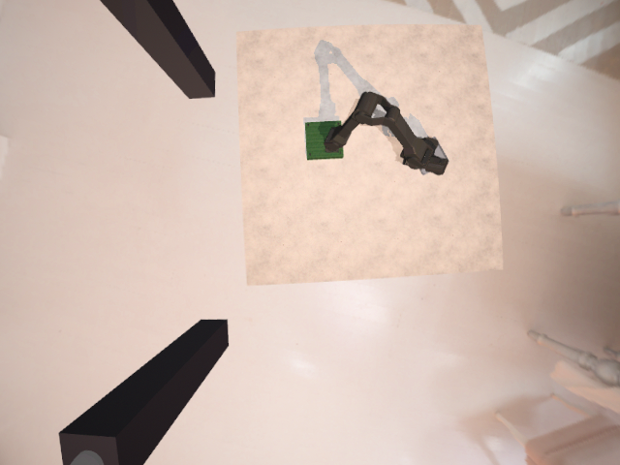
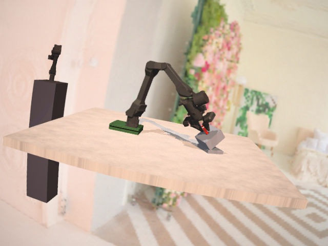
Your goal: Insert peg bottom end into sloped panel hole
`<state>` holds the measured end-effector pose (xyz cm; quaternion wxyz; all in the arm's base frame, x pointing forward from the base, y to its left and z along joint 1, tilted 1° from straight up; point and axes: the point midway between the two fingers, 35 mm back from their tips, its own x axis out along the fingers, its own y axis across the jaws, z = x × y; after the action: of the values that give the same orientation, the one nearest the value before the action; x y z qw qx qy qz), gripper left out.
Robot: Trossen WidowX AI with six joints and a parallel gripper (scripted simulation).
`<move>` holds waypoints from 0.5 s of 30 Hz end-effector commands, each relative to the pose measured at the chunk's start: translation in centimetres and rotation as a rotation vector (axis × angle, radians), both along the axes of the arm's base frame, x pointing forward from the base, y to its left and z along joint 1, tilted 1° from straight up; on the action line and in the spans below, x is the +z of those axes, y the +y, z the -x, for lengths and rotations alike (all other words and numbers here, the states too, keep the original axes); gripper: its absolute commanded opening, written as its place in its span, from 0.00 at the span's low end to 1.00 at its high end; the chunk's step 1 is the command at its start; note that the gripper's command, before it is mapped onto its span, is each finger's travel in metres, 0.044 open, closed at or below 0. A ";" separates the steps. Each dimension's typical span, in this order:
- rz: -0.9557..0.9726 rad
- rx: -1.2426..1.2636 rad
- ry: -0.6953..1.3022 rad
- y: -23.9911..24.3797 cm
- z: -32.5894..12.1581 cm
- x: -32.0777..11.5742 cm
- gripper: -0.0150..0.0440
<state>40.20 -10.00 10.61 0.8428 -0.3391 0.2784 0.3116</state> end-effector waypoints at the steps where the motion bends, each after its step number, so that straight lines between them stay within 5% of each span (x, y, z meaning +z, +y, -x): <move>1: 0.001 0.000 -0.001 0.0 0.0 0.0 0.74; 7: 0.001 -0.001 0.001 -0.3 0.3 0.4 1.00; 15: 0.003 -0.002 0.006 -1.1 1.5 1.6 1.00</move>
<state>38.97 -10.75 11.09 0.8413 -0.3325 0.2888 0.3133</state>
